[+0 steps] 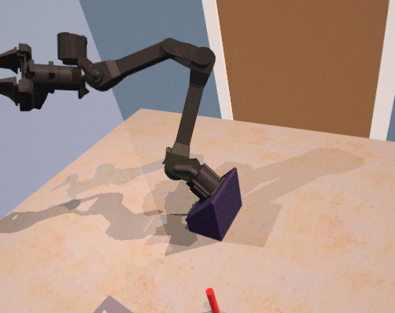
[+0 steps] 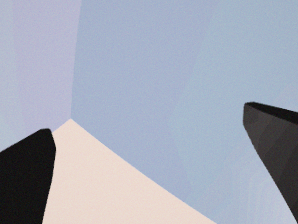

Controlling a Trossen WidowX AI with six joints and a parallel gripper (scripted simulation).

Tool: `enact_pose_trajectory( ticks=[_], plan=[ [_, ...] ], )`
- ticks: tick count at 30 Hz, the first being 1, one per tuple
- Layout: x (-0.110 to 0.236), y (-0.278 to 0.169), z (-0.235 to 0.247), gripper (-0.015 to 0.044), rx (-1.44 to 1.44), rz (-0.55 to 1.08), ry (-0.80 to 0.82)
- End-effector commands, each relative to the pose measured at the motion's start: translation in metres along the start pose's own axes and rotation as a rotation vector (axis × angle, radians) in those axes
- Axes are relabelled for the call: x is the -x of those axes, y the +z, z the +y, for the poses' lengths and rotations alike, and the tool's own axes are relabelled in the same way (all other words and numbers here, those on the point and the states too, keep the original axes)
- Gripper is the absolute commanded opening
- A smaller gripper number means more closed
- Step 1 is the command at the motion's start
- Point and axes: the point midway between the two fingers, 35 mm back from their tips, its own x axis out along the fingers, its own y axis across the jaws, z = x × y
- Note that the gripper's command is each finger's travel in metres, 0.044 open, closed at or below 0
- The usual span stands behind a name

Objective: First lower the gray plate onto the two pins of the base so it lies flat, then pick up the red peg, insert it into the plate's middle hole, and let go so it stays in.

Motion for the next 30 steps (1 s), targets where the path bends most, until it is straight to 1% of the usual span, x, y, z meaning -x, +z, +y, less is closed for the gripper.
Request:
enact_pose_trajectory(
  ticks=[1,2,5,8,12,17,21,25,30],
  plan=[
    [0.0,0.0,0.0,0.0426,0.0,0.0,0.0],
    [-0.001,0.001,-0.001,0.044,-0.002,-0.003,-0.002],
    [-0.011,0.017,-0.012,0.044,-0.037,-0.04,-0.037],
    [-0.029,0.044,-0.037,0.044,-0.092,-0.109,-0.111],
    [-0.044,0.067,-0.066,0.044,-0.146,-0.183,-0.195],
    [-0.067,0.106,-0.142,0.044,-0.233,-0.345,-0.413],
    [-0.072,0.123,-0.202,0.044,-0.258,-0.449,-0.587],
    [-0.067,0.131,-0.268,0.044,-0.245,-0.542,-0.785],
    [-0.046,0.13,-0.346,0.044,-0.176,-0.631,-1.044]
  ],
)
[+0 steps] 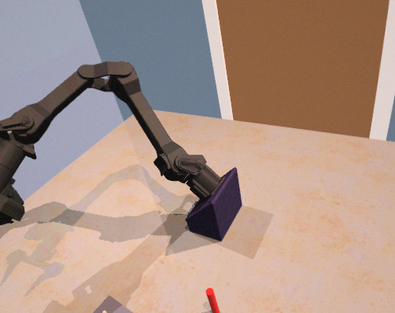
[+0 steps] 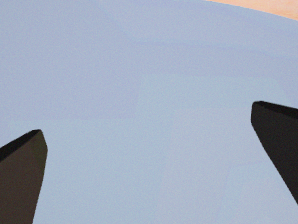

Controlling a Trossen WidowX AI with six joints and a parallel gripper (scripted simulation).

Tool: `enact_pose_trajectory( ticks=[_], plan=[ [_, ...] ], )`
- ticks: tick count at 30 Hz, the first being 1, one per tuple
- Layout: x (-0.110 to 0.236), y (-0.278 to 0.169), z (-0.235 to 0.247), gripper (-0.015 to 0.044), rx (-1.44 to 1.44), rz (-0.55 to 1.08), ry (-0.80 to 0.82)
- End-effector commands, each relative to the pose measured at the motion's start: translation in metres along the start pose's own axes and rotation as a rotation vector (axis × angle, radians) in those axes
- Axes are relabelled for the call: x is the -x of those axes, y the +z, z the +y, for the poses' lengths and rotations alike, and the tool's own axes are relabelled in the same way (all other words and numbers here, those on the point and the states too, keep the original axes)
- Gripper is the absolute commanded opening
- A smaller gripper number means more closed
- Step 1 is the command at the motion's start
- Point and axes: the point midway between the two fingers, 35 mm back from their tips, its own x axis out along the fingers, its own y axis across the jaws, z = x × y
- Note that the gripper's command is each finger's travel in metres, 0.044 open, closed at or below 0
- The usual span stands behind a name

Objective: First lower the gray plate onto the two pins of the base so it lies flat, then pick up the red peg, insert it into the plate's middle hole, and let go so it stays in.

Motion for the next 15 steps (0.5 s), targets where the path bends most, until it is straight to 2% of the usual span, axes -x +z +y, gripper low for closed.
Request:
enact_pose_trajectory(
  ticks=[1,6,11,15],
  plan=[
    [-0.042,0.008,-0.062,0.044,0.089,-0.14,-0.205],
    [-0.072,0.015,-0.131,0.044,0.245,-0.265,-0.379],
    [-0.082,0.021,-0.175,0.044,0.352,-0.35,-0.497],
    [-0.084,0.033,-0.242,0.044,0.553,-0.491,-0.683]
  ],
)
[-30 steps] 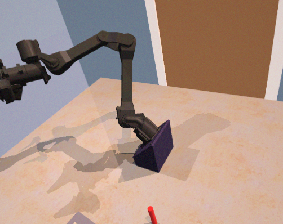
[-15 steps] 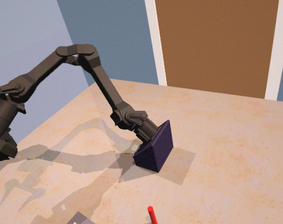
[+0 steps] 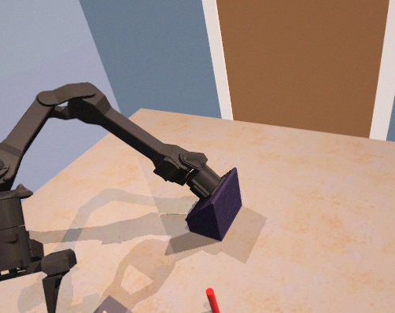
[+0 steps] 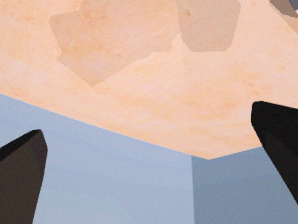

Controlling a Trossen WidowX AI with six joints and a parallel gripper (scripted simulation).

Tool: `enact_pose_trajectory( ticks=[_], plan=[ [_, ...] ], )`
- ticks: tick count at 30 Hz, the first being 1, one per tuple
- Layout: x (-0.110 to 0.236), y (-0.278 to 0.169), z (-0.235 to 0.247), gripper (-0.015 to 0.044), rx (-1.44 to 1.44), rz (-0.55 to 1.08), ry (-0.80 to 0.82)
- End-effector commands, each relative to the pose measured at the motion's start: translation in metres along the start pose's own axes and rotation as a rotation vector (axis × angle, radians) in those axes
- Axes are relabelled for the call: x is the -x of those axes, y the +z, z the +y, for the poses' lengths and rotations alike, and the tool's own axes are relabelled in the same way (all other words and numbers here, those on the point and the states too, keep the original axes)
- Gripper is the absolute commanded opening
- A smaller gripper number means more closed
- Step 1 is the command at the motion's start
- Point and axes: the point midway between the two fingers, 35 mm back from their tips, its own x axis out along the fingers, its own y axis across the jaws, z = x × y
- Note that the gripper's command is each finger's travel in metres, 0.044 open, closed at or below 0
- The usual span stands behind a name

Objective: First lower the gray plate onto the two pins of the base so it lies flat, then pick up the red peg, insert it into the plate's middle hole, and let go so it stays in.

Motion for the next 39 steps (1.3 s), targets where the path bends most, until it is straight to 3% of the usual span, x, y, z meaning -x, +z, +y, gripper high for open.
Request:
enact_pose_trajectory(
  ticks=[1,12,22,27,39],
  plan=[
    [-0.035,-0.021,-0.059,0.044,0.22,-0.162,-0.177],
    [-0.067,-0.04,-0.183,0.044,0.862,-0.585,-0.451],
    [-0.066,-0.039,-0.185,0.044,0.872,-0.591,-0.454],
    [-0.091,-0.018,-0.189,0.044,0.872,-0.592,-0.453],
    [-0.103,-0.006,-0.192,0.044,0.872,-0.593,-0.453]
  ],
)
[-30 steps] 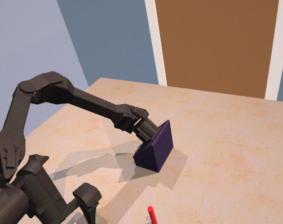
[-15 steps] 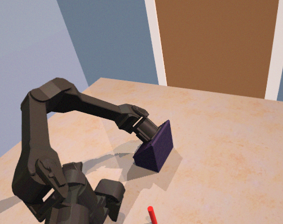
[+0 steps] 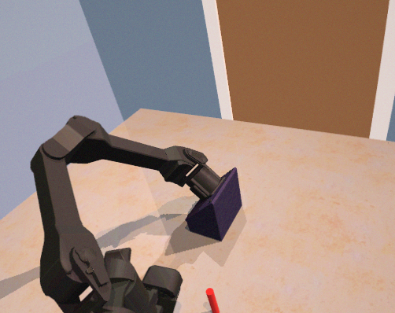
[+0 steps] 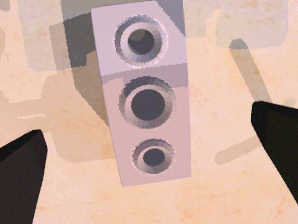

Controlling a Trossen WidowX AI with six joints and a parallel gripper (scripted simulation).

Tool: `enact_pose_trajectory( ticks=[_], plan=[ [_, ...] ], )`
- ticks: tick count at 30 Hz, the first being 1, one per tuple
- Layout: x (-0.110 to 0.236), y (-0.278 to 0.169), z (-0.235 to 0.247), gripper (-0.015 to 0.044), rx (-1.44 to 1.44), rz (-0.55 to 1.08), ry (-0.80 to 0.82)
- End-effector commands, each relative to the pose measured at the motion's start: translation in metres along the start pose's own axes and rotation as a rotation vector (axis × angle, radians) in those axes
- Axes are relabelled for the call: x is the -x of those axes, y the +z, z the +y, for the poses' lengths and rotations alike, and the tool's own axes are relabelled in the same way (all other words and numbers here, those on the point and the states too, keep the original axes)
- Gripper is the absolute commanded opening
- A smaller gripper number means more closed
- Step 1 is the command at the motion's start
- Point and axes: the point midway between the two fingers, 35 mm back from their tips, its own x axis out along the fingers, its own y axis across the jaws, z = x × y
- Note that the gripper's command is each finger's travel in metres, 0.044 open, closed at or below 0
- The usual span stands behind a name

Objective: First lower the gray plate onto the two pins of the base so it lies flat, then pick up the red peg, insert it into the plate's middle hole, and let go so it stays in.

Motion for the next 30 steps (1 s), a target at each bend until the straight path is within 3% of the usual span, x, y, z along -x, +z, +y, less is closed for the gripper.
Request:
enact_pose_trajectory(
  ticks=[1,30],
  plan=[
    [-0.006,0.0,0.0,0.044,0.005,-0.004,0.001],
    [-0.053,0.001,-0.001,0.044,0.004,-0.005,0.001]
  ],
)
